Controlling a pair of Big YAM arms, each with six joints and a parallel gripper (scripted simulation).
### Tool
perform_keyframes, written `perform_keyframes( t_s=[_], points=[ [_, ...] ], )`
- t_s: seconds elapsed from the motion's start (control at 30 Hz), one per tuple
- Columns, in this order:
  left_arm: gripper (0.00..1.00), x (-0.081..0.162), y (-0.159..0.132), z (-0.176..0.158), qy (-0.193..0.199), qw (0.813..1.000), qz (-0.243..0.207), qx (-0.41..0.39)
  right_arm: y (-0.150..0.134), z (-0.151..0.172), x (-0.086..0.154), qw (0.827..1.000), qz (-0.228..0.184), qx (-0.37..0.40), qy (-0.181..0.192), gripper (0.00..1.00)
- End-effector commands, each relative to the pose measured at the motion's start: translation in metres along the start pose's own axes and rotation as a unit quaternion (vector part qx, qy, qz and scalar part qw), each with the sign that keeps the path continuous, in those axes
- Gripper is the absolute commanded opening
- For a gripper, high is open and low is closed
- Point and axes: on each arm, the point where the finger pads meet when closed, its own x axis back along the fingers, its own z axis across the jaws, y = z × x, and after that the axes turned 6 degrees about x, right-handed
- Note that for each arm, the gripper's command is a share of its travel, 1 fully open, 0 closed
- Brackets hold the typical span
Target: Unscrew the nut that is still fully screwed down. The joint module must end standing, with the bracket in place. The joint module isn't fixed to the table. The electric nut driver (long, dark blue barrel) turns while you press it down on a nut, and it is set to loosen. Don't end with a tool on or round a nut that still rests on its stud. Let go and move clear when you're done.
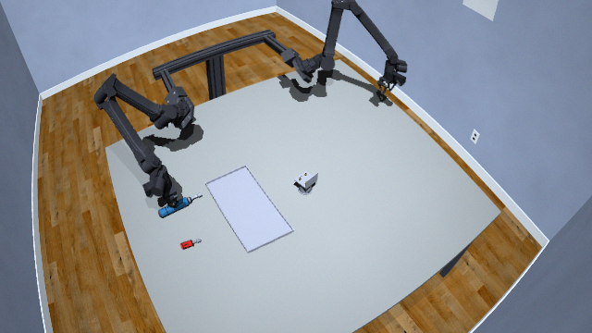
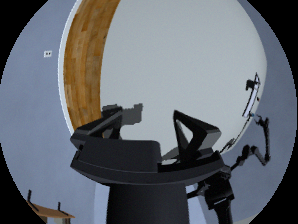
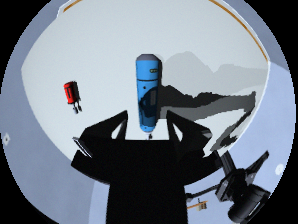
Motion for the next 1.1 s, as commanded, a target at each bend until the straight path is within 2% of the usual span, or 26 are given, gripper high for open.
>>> perform_keyframes(
  t_s=[0.0,0.07,0.13,0.27,0.57,0.6,1.07],
  points=[
    [0.86,0.026,-0.017,0.012,0.035,0.998,0.006,0.044,0.005,0.004,0.004,1.0,-0.003,-0.003,0.004,0.65],
    [0.86,0.039,-0.029,0.02,0.057,0.996,0.012,0.066,0.005,0.004,0.004,1.0,-0.003,-0.003,0.004,0.65],
    [0.86,0.062,-0.027,0.038,0.089,0.992,0.005,0.086,0.005,0.004,0.004,1.0,-0.003,-0.003,0.004,0.65],
    [0.86,0.075,-0.064,0.042,0.121,0.983,0.031,0.133,0.005,0.004,0.004,1.0,-0.003,-0.003,0.004,0.65],
    [0.86,0.067,-0.059,0.043,0.11,0.985,0.033,0.128,0.005,0.004,0.004,1.0,-0.003,-0.003,0.004,0.65],
    [0.86,0.078,-0.053,0.05,0.126,0.984,0.022,0.122,0.005,0.004,0.004,1.0,-0.003,-0.003,0.004,0.65],
    [0.86,0.078,-0.053,0.05,0.126,0.984,0.022,0.122,0.005,0.004,0.004,1.0,-0.003,-0.003,0.004,0.65]
  ],
)
